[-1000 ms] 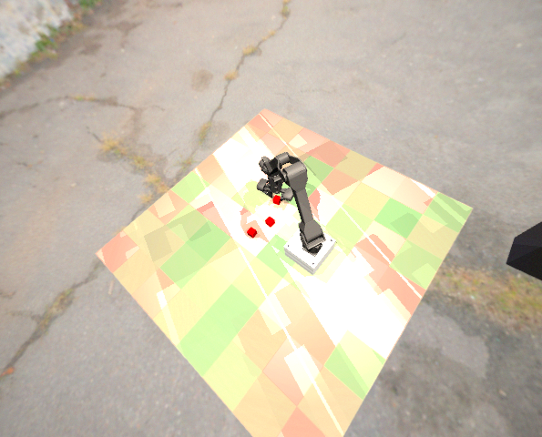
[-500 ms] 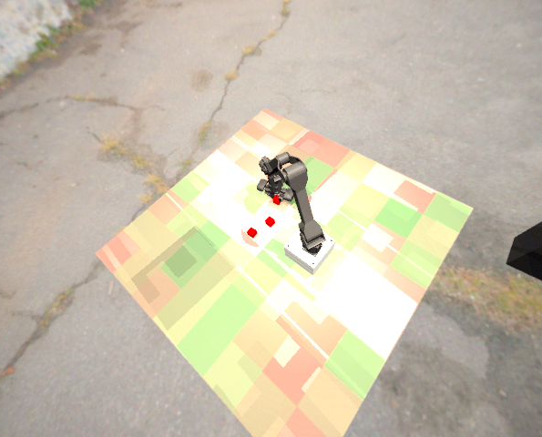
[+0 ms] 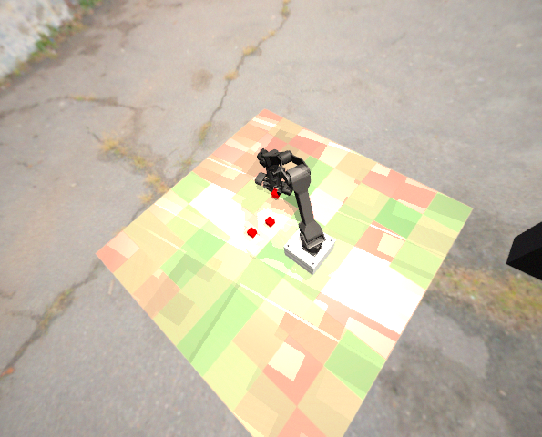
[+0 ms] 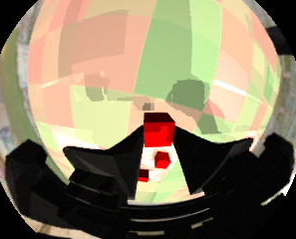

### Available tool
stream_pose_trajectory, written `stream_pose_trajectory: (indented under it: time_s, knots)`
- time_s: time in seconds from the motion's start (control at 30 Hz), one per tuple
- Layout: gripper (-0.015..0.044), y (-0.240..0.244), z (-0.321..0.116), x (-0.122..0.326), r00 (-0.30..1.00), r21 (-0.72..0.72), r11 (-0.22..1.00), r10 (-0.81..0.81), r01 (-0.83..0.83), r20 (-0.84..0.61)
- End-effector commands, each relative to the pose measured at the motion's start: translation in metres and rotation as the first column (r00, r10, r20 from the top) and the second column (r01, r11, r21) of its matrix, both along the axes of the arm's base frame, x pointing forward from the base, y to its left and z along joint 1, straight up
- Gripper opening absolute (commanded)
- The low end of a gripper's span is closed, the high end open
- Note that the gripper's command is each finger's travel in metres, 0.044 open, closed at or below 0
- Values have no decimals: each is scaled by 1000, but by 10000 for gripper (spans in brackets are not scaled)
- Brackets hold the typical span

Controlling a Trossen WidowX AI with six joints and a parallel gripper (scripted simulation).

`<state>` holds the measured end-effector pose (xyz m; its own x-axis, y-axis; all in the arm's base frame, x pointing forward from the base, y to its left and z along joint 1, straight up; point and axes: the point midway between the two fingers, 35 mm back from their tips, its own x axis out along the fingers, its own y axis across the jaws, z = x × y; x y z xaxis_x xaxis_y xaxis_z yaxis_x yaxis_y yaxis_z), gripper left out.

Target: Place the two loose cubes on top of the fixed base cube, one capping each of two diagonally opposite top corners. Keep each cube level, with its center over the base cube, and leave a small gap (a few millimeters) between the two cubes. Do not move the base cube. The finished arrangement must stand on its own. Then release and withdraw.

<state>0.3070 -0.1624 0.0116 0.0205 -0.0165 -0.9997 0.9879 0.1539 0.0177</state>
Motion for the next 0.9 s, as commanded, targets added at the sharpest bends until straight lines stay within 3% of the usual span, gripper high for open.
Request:
stream_pose_trajectory:
  time_s: [0.0,0.57,0.87]
  knots:
    - [105,1,12,1,1000,4,1000,5,-5,3]
    - [105,4,58,-5,1000,4,1000,10,-10,3]
    - [105,29,53,5,971,0,971,239,-239,-1]
